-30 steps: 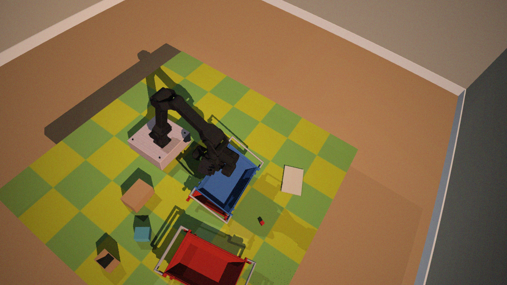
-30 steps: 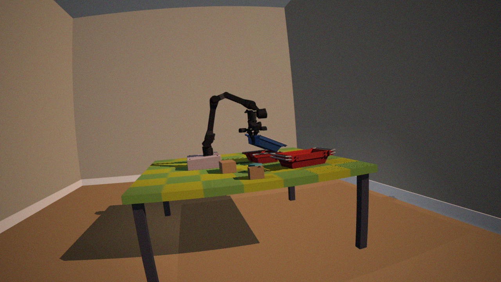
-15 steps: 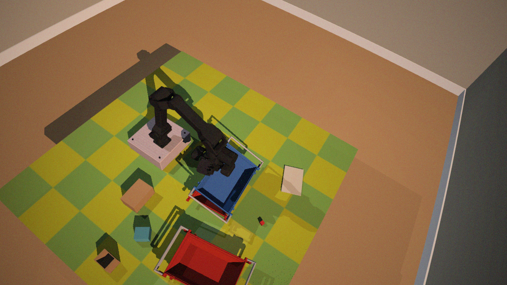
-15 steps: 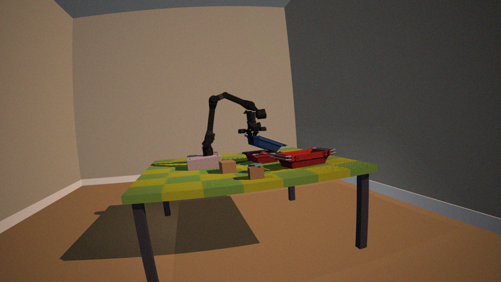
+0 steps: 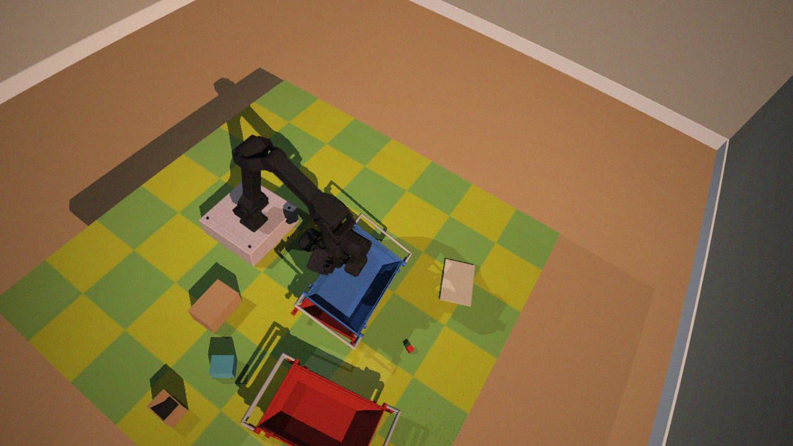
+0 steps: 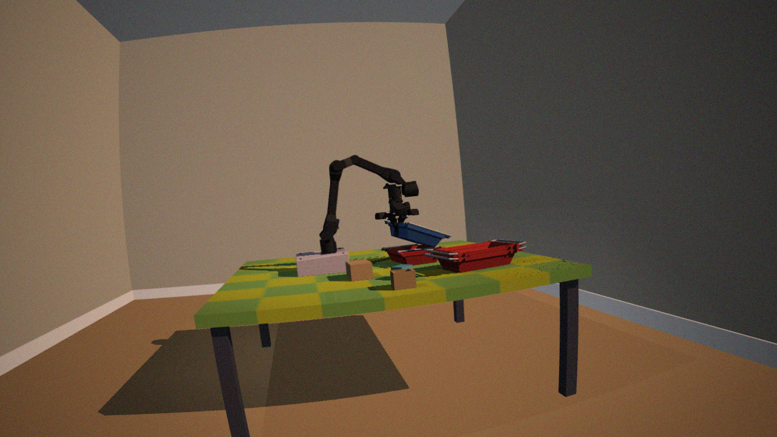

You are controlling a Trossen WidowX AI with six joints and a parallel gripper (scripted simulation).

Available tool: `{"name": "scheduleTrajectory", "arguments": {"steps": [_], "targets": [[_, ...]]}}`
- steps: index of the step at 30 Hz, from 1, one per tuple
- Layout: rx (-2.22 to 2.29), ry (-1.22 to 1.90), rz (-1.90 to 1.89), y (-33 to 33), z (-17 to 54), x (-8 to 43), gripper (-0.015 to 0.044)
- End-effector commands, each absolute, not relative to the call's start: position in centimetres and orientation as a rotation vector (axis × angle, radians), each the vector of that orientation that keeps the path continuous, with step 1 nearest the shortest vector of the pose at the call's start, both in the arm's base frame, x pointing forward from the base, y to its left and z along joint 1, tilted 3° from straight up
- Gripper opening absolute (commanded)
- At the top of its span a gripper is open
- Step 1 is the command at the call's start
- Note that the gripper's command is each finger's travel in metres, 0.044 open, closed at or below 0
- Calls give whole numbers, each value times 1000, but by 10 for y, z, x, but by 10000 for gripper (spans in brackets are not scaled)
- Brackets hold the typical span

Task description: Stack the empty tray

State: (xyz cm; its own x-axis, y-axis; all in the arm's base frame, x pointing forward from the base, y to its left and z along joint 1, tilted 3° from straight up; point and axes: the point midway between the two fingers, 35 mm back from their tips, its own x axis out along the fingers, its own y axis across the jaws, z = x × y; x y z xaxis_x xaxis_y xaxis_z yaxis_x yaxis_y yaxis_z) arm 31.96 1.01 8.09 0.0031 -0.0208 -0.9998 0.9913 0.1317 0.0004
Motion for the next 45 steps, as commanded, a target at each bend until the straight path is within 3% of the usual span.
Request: {"name": "scheduleTrajectory", "arguments": {"steps": [1,45], "targets": [[1085,1266,-1134,9,73,312,0],[1084,1267,-1135,8,64,307,0]]}}
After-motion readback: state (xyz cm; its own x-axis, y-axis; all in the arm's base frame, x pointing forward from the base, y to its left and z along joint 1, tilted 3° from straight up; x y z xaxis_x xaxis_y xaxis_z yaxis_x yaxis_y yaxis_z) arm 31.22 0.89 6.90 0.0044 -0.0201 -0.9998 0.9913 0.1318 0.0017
